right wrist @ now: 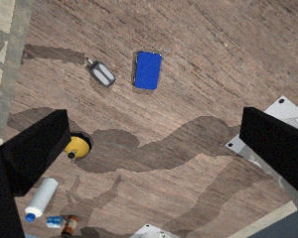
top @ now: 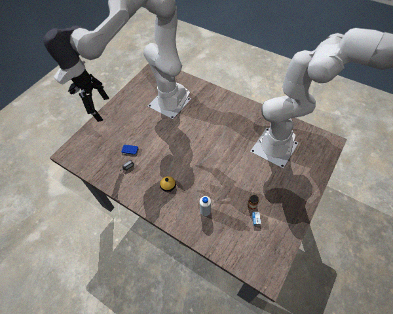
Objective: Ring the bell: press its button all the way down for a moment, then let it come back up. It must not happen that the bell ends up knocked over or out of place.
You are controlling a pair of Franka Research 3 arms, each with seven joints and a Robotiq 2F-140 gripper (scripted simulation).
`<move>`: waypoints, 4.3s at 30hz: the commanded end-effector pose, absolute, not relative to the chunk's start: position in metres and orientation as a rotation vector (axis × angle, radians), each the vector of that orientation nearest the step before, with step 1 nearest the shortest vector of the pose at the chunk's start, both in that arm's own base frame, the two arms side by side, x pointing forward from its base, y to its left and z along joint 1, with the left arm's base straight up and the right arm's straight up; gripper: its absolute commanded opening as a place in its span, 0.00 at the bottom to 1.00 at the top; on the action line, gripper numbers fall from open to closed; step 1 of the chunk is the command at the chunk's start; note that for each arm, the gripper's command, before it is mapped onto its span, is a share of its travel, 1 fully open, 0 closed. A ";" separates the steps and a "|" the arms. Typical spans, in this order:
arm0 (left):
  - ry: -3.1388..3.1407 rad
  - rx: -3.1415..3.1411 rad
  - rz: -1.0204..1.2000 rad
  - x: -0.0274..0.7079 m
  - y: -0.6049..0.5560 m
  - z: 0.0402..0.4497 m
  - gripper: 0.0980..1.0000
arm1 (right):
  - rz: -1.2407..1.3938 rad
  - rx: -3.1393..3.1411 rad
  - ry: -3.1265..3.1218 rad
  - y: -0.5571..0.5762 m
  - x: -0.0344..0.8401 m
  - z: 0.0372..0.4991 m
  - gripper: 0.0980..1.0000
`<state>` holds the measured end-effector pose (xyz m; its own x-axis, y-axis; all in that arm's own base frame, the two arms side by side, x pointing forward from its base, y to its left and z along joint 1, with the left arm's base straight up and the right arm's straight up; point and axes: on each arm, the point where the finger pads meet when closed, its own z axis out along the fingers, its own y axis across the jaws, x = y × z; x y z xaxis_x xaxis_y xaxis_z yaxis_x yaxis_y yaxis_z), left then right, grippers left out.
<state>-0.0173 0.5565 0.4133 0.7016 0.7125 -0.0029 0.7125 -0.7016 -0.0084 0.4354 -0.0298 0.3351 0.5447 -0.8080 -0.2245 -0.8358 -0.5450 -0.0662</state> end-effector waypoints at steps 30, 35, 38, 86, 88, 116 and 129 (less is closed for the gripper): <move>-1.248 -2.883 0.000 -0.018 0.554 0.413 1.00 | 0.001 -3.127 -0.308 0.332 0.476 0.175 1.00; -1.248 -2.883 0.000 -0.018 0.554 0.413 1.00 | 0.000 -3.126 -0.316 0.350 0.479 0.169 1.00; -1.248 -2.883 0.000 -0.018 0.554 0.413 1.00 | 0.000 -3.126 -0.316 0.350 0.479 0.169 1.00; -1.248 -2.883 0.000 -0.018 0.554 0.413 1.00 | 0.000 -3.126 -0.316 0.350 0.479 0.169 0.00; -1.248 -2.883 0.000 -0.018 0.554 0.413 1.00 | 0.000 -3.126 -0.316 0.350 0.479 0.169 0.00; -1.248 -2.883 0.000 -0.018 0.554 0.413 1.00 | 0.000 -3.126 -0.316 0.350 0.479 0.169 0.00; -1.248 -2.883 0.000 -0.018 0.554 0.413 1.00 | 0.000 -3.126 -0.316 0.350 0.479 0.166 0.00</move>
<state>-0.0188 0.5556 0.4130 0.6874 0.7262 -0.0019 0.7262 -0.6874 -0.0061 0.4773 0.3512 0.1683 0.9805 0.1965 -0.0010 0.1965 -0.9805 -0.0004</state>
